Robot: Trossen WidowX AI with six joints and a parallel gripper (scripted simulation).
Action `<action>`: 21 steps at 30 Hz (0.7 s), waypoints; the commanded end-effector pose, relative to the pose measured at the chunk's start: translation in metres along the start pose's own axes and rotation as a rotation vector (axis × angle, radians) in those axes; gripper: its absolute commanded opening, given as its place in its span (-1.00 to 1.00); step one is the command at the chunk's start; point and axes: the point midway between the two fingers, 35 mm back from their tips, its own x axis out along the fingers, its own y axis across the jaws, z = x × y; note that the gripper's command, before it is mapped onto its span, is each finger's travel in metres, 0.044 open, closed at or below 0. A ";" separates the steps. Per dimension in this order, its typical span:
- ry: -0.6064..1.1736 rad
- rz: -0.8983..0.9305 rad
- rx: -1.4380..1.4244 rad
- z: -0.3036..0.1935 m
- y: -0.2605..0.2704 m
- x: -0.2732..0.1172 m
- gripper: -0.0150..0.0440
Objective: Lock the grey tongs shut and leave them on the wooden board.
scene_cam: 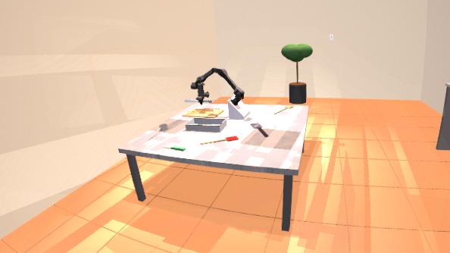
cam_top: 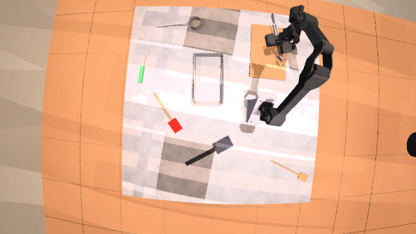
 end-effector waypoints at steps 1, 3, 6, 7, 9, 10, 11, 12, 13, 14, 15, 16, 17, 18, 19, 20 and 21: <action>0.002 0.004 -0.004 0.001 0.000 0.006 -1.00; 0.004 0.005 -0.004 0.001 0.000 0.009 -1.00; 0.007 0.005 -0.004 0.002 0.000 0.014 -1.00; 0.008 0.006 -0.004 0.002 0.000 0.016 -1.00; 0.010 0.006 -0.004 0.003 0.000 0.019 -1.00; 0.011 0.007 -0.004 0.003 0.000 0.020 -1.00; 0.012 0.007 -0.004 0.003 -0.001 0.022 -1.00; 0.013 0.007 -0.004 0.004 -0.001 0.024 -1.00; 0.014 0.008 -0.004 0.004 -0.001 0.025 -1.00; 0.015 0.008 -0.004 0.004 -0.001 0.027 -1.00; 0.016 0.008 -0.004 0.005 -0.001 0.028 -1.00; 0.017 0.009 -0.004 0.005 -0.001 0.030 -1.00; 0.018 0.009 -0.004 0.005 -0.001 0.032 -1.00; 0.019 0.009 -0.004 0.006 -0.001 0.033 -1.00; 0.020 0.010 -0.004 0.006 -0.002 0.035 -1.00; 0.020 0.010 -0.004 0.006 -0.002 0.036 -1.00; 0.021 0.010 -0.004 0.007 -0.002 0.038 -1.00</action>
